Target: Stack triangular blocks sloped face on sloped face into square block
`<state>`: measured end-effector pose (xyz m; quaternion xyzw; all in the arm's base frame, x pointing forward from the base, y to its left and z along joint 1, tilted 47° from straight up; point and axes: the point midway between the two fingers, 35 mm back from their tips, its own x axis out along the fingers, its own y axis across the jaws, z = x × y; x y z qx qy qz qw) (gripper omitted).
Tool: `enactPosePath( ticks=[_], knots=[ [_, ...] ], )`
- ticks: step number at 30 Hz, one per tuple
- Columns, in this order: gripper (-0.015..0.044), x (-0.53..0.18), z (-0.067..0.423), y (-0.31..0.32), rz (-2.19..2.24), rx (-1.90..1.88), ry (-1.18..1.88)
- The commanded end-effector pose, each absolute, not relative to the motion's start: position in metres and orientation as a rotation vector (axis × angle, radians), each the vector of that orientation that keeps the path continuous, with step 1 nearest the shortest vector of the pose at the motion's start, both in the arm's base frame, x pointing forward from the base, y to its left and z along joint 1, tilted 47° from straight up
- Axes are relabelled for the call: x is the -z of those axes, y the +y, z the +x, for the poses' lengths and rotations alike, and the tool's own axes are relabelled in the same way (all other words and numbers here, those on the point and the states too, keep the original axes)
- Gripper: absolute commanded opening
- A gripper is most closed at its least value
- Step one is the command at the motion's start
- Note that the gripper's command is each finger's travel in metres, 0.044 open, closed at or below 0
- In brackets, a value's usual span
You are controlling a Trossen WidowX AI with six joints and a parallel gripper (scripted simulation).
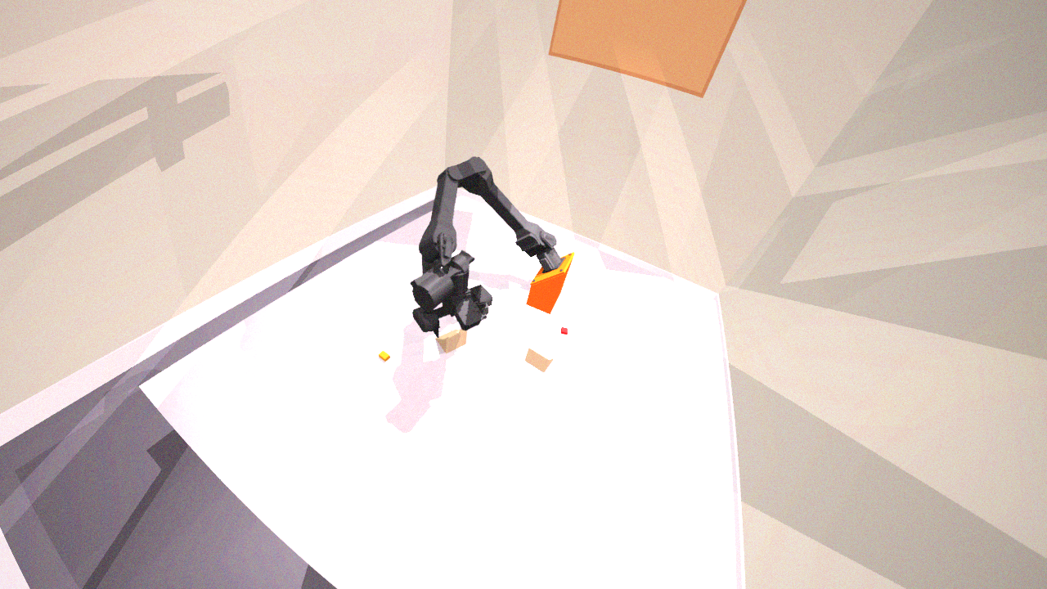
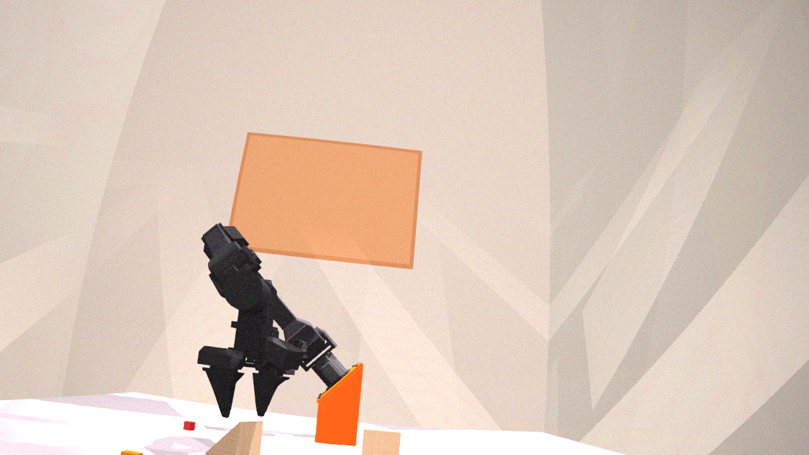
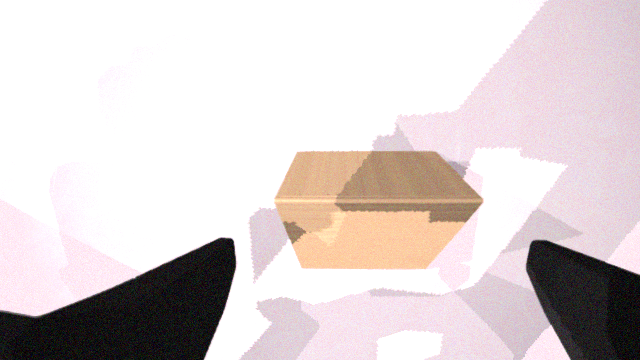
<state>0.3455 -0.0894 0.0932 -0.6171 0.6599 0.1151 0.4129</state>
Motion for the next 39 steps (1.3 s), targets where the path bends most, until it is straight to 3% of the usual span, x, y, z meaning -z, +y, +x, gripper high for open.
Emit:
enactPosePath(
  ticks=[1,14,39],
  knots=[
    [0.0440,-0.093,0.346,-0.089,-1.553,-0.290,1.658],
    [0.0440,-0.086,0.358,-0.038,-1.753,-0.129,1.984],
    [0.0440,-0.074,0.362,-0.058,-1.753,-0.077,1.984]
  ],
)
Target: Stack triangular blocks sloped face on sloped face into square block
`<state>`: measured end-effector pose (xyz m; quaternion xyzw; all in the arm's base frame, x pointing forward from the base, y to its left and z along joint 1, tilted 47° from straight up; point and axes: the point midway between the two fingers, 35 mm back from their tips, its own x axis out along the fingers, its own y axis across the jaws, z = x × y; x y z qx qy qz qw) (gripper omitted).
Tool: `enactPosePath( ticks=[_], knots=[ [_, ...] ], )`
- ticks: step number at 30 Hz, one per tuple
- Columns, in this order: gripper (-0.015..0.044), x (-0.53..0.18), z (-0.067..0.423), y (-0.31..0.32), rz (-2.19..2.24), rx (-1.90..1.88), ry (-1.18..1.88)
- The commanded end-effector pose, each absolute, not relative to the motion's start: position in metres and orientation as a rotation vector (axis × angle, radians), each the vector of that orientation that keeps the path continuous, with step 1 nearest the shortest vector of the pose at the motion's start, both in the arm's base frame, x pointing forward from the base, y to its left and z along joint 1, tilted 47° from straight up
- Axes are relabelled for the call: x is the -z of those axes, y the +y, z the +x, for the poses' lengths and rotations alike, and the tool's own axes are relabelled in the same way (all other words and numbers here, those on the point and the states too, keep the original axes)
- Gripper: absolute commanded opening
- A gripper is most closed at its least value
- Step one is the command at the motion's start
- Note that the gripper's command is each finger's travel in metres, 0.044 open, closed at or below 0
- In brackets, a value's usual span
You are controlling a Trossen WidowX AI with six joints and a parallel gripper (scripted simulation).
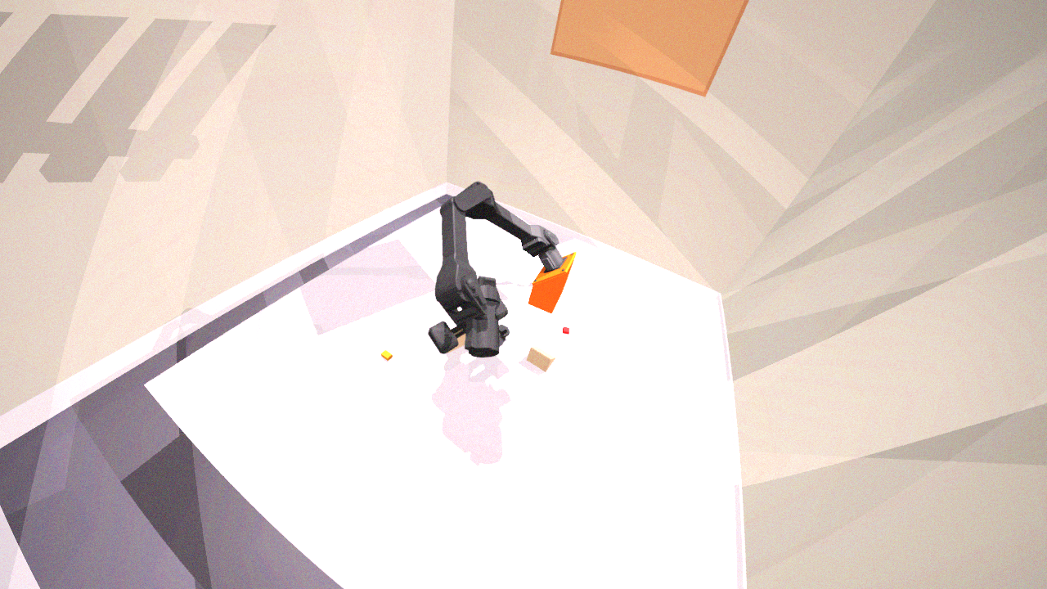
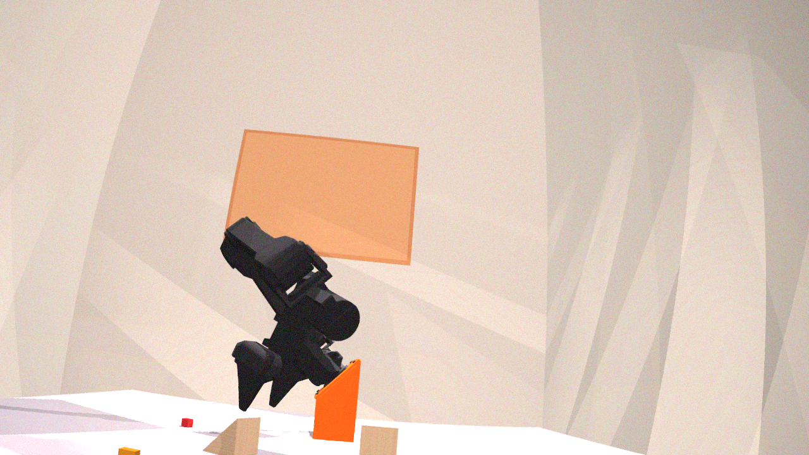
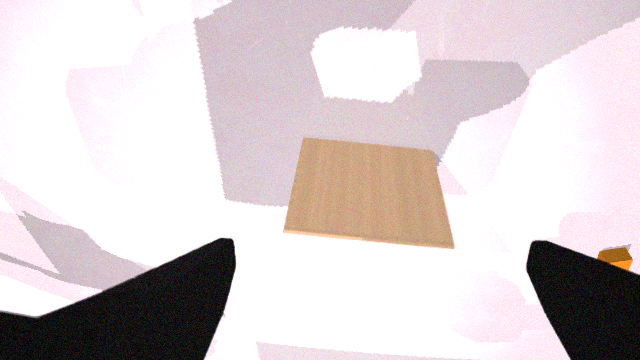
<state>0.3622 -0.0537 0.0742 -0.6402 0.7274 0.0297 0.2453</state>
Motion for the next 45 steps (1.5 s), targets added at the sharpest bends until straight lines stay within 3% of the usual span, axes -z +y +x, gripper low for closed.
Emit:
enactPosePath(
  ticks=[1,45],
  knots=[
    [0.0440,-0.073,0.362,-0.059,-1.752,-0.075,1.983],
    [0.0440,-0.050,0.354,-0.126,-1.702,0.056,1.988]
  ],
)
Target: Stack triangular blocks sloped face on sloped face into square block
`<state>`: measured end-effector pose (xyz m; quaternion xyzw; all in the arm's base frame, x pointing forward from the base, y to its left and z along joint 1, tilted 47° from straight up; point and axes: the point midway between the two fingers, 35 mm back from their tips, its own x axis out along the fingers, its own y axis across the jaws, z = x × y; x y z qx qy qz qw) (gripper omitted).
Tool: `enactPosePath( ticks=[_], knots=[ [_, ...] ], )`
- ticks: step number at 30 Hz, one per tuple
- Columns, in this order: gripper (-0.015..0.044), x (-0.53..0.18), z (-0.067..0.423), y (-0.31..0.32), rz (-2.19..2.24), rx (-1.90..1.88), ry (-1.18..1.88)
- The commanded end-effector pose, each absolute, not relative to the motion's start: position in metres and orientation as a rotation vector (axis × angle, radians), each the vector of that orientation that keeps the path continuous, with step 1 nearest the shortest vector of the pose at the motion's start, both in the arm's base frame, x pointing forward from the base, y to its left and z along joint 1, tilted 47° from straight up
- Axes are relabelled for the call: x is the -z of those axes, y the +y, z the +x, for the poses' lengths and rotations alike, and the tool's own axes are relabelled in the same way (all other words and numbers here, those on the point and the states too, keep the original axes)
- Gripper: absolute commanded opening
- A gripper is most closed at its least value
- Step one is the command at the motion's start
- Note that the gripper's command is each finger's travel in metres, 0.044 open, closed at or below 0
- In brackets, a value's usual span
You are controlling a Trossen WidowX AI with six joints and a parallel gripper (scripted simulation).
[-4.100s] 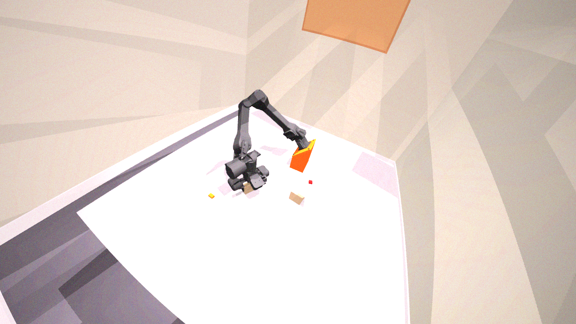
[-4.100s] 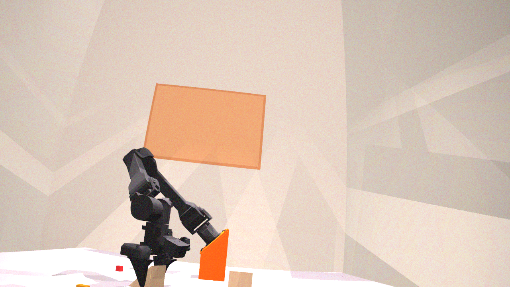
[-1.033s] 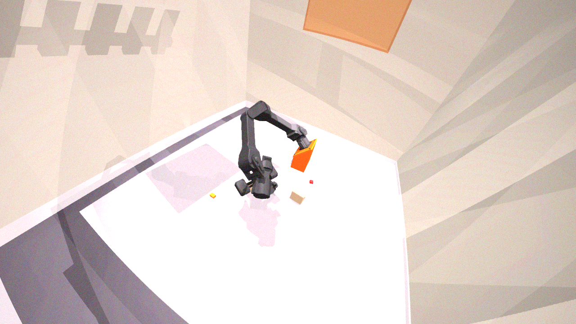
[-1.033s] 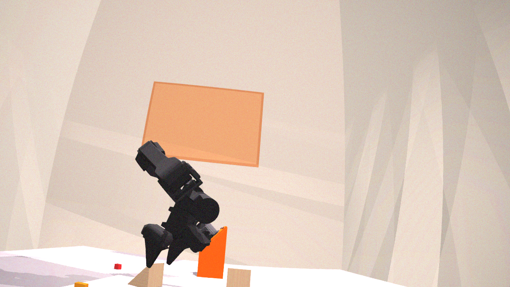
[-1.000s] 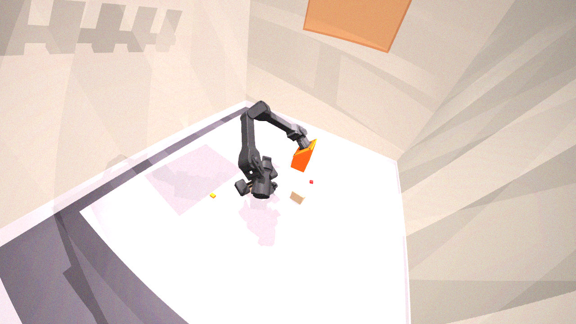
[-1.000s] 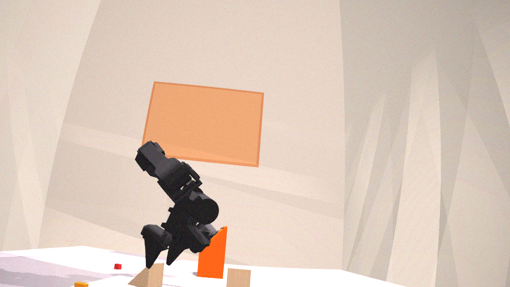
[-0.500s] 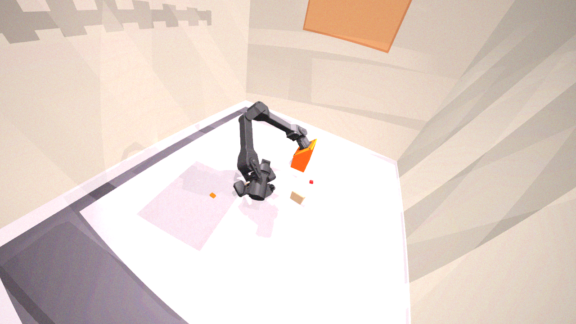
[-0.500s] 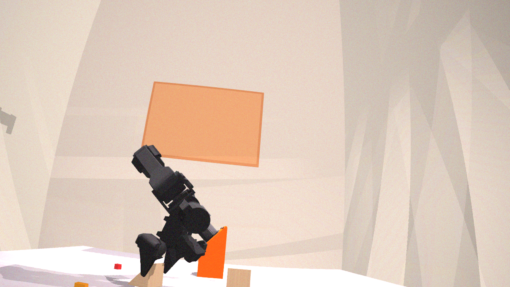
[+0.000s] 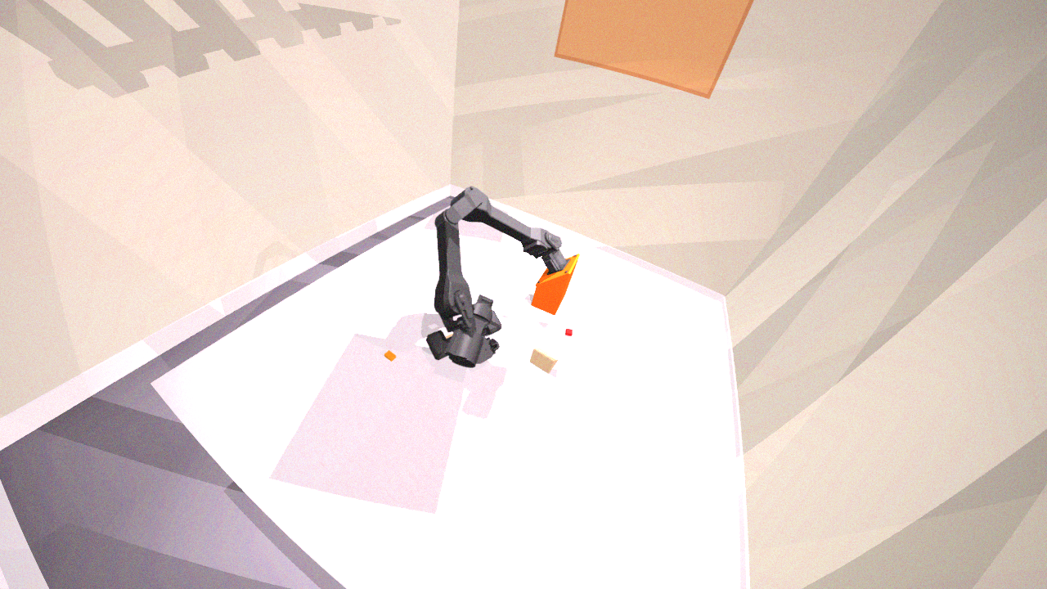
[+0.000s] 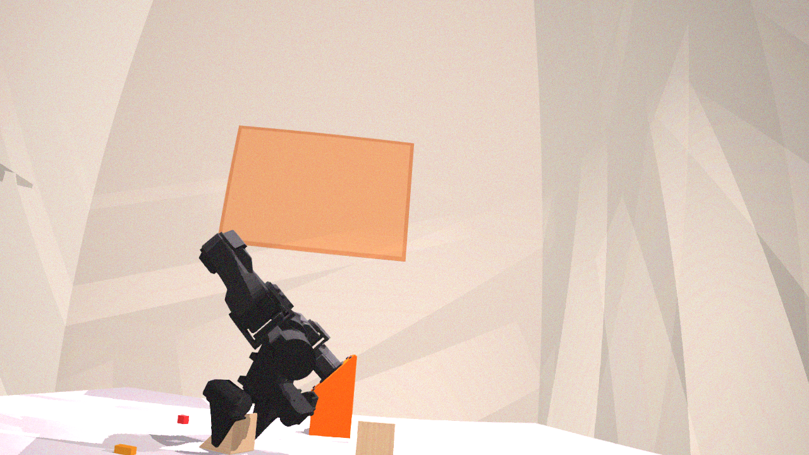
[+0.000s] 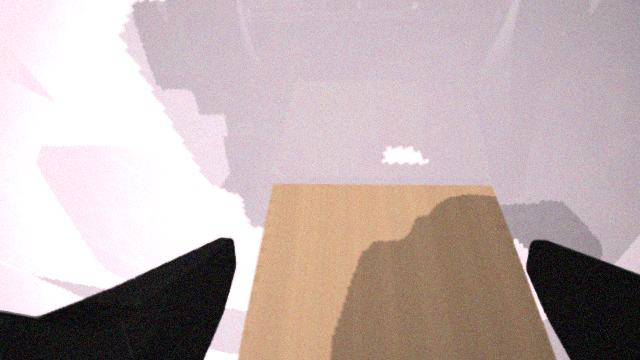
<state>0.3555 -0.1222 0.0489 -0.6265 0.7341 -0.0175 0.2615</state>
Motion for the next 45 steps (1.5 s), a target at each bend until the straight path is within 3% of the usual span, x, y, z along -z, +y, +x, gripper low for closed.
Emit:
enactPosePath(
  ticks=[1,2,7,14,24,45],
  knots=[
    [0.0440,-0.050,0.354,-0.127,-1.702,0.057,1.989],
    [0.0440,-0.050,0.353,-0.127,-1.701,0.058,1.989],
    [0.0309,-0.050,0.353,-0.127,-1.701,0.058,1.989],
    [0.0262,-0.050,0.353,-0.127,-1.701,0.058,1.989],
    [0.0000,-0.051,0.353,-0.124,-1.693,0.058,1.989],
    [0.0000,-0.077,0.342,-0.127,-1.546,-0.300,1.668]
  ],
)
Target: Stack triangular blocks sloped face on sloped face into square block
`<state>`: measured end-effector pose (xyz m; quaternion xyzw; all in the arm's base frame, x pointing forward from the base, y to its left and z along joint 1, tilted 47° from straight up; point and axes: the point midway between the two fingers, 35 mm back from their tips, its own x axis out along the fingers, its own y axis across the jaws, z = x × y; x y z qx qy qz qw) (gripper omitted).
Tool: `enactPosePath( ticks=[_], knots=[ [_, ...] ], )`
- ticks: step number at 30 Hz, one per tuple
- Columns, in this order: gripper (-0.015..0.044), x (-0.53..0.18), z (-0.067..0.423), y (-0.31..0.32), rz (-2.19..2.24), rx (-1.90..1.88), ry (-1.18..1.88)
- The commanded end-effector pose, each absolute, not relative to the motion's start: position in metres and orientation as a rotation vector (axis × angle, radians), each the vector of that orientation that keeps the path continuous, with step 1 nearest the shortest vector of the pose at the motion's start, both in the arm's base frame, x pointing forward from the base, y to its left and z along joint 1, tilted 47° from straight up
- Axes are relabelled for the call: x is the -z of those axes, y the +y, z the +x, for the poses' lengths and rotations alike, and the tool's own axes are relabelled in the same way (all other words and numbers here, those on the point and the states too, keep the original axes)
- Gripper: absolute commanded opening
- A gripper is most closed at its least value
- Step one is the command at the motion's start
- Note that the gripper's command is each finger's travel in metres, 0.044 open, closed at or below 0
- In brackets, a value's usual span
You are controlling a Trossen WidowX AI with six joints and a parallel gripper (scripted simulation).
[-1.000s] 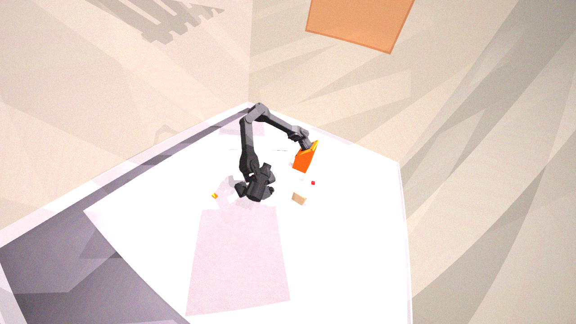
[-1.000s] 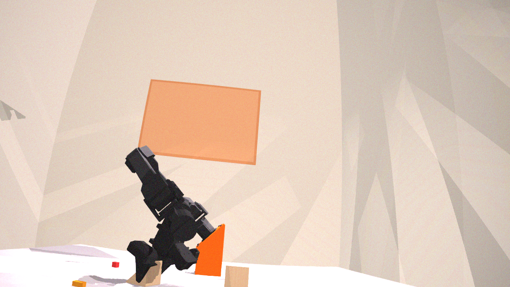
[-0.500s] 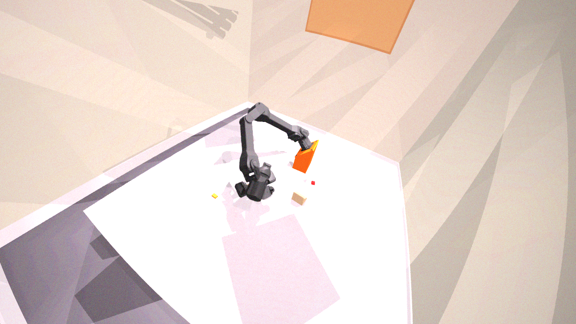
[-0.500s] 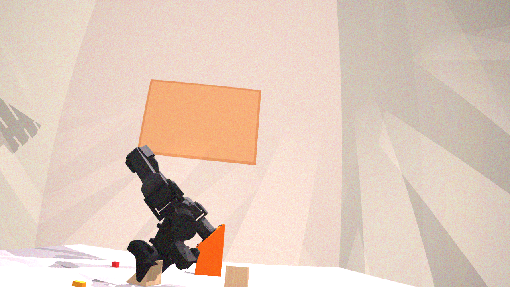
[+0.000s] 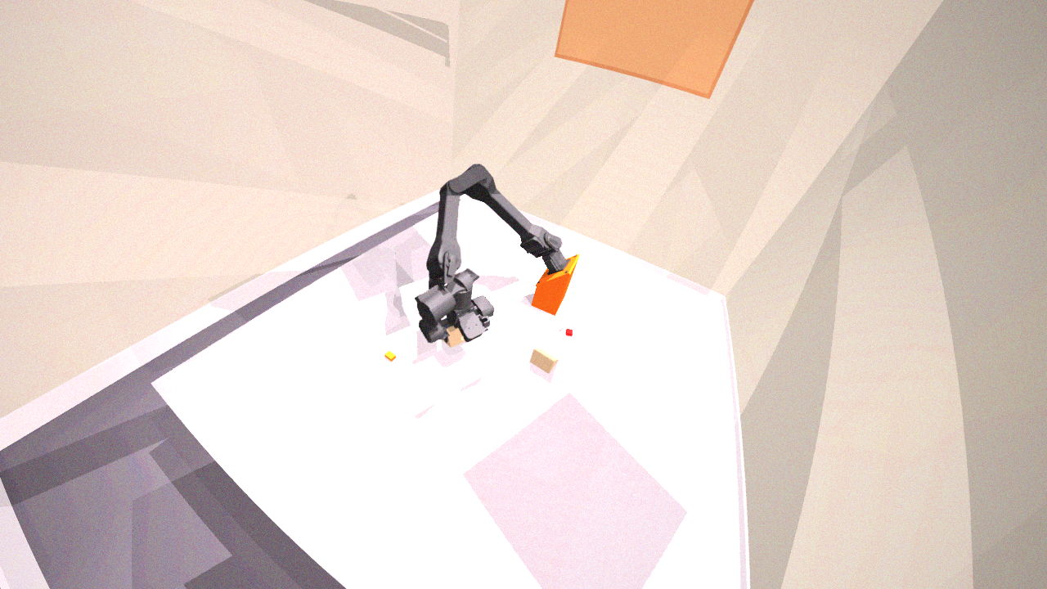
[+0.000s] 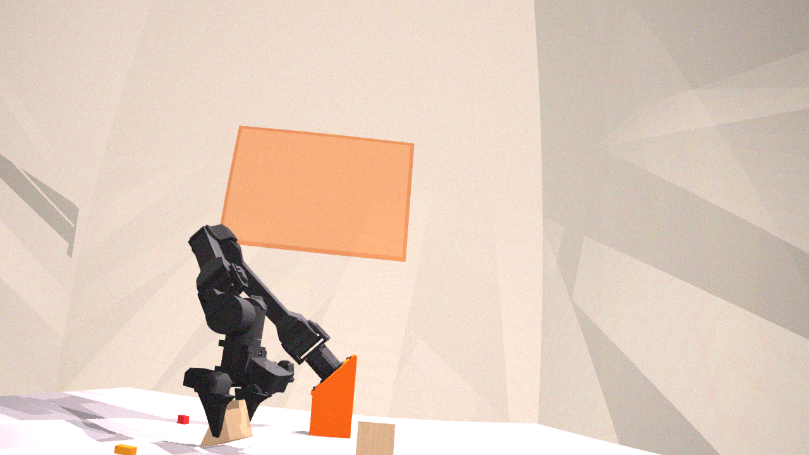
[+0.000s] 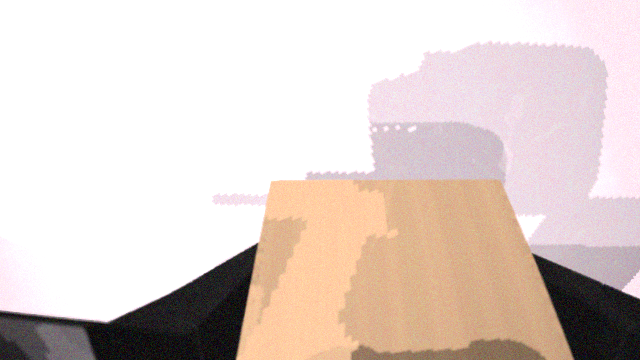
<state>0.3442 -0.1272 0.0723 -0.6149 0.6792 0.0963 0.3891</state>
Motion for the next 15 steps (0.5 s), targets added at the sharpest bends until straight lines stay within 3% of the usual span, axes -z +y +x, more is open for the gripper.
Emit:
enactPosePath(
  ticks=[1,15],
  knots=[
    [0.0000,-0.078,0.341,-0.127,-1.537,-0.319,1.648],
    [0.0000,-0.099,0.331,-0.138,-1.386,-0.563,1.363]
  ],
)
